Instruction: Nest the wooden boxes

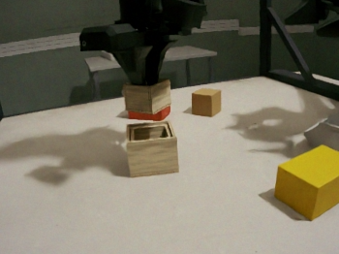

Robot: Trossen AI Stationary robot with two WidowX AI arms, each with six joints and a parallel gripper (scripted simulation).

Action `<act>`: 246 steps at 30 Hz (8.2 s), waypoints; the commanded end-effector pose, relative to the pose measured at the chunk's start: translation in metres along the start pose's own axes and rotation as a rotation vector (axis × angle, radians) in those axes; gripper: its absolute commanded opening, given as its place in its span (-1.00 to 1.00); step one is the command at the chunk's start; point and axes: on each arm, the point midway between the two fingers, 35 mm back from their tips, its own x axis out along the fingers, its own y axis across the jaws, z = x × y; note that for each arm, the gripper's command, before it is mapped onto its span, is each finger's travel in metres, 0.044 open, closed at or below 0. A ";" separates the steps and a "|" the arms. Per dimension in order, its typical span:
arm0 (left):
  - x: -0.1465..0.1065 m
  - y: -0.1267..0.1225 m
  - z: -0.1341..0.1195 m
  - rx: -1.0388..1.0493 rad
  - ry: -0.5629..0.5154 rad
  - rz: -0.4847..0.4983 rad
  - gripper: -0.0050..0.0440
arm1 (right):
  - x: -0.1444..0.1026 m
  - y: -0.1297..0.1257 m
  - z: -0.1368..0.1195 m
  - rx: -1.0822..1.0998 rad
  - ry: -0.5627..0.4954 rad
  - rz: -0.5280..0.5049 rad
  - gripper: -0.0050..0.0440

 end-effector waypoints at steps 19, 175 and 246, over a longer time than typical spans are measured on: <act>-0.007 -0.012 -0.006 0.029 -0.013 -0.061 0.84 | -0.015 0.001 0.001 -0.026 -0.018 0.039 0.00; -0.007 -0.012 -0.006 0.029 -0.013 -0.061 0.84 | 0.020 -0.001 0.000 -3.815 -0.013 -0.012 0.00; -0.007 -0.012 -0.006 0.029 -0.013 -0.061 0.84 | 0.075 0.005 0.004 -3.810 -0.044 -0.045 0.00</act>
